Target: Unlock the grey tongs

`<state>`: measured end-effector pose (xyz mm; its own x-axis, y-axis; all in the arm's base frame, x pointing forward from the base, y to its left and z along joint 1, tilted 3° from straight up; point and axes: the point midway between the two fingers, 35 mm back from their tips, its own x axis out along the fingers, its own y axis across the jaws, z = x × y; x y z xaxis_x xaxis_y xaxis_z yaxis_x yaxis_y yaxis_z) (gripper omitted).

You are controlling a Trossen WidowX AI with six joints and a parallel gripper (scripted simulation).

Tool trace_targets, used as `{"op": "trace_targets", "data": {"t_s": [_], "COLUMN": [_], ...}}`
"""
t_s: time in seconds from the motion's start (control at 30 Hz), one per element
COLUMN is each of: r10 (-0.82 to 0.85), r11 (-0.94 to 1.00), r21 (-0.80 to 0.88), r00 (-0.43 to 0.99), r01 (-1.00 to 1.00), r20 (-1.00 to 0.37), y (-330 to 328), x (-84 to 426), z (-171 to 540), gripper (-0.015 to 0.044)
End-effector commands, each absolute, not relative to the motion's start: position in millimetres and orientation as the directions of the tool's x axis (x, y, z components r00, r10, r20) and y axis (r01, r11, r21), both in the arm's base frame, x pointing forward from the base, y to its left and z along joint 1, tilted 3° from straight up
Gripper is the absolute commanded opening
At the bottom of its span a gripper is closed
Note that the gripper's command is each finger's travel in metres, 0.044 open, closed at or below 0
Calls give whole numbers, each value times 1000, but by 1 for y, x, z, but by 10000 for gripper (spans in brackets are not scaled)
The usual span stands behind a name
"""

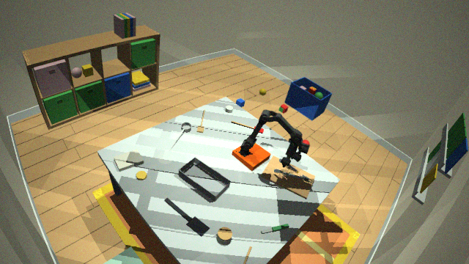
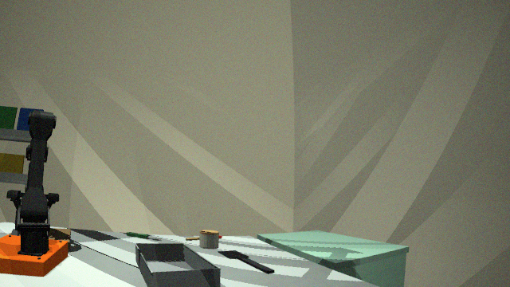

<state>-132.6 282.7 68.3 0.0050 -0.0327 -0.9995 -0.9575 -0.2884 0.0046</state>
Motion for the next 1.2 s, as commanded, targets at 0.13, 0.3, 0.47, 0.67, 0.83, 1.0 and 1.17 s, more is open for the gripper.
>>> {"op": "trace_targets", "data": {"t_s": [0.13,0.3,0.47,0.67,0.83,1.0,1.17], "r10": [-36,-36,-36,-36,-36,-36,-36], "r11": [-286,-286,-286,-285,-285,-285,-285], "r21": [8,8,7,4,4,4,4], "r00": [2,2,3,6,6,6,6], "r01": [-958,-958,-958,-959,-959,-959,-959], "r20": [-999,-999,-999,-999,-999,-999,-999], "y": [207,207,210,211,211,211,211], "x": [-97,-97,-98,-98,-98,-98,-98], "z": [93,93,111,142,142,142,142], "gripper": [440,440,440,440,440,440,440]}}
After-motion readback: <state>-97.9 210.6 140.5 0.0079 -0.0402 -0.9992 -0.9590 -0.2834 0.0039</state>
